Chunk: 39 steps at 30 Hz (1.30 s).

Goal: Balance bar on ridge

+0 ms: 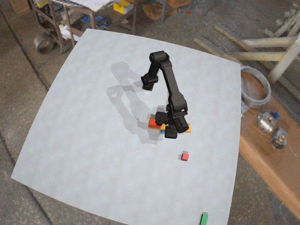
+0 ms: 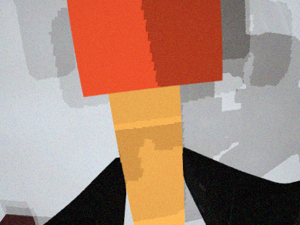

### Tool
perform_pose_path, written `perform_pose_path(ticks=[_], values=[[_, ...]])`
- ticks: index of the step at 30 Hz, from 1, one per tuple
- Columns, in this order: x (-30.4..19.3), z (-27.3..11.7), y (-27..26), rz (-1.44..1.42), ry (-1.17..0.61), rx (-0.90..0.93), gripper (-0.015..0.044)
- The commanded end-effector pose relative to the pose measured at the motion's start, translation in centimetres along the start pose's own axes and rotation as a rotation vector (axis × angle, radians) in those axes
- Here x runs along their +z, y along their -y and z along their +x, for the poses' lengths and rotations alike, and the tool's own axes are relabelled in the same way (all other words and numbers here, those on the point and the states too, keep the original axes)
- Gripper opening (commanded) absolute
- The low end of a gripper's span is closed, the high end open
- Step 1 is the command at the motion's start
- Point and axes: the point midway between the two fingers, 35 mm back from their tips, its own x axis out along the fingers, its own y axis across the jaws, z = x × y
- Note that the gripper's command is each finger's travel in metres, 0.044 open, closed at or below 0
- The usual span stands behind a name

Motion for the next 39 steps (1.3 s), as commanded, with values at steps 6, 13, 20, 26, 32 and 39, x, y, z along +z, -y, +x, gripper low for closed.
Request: perform_pose_path(ticks=[6,13,20,26,32,39], values=[[0.00,0.01,0.00,0.000,0.000,0.000,0.0000],[0.00,0.01,0.00,0.000,0.000,0.000,0.0000],[0.00,0.01,0.00,0.000,0.000,0.000,0.0105],[0.00,0.01,0.00,0.000,0.000,0.000,0.0167],[0.00,0.01,0.00,0.000,0.000,0.000,0.0167],[0.00,0.01,0.00,0.000,0.000,0.000,0.0168]])
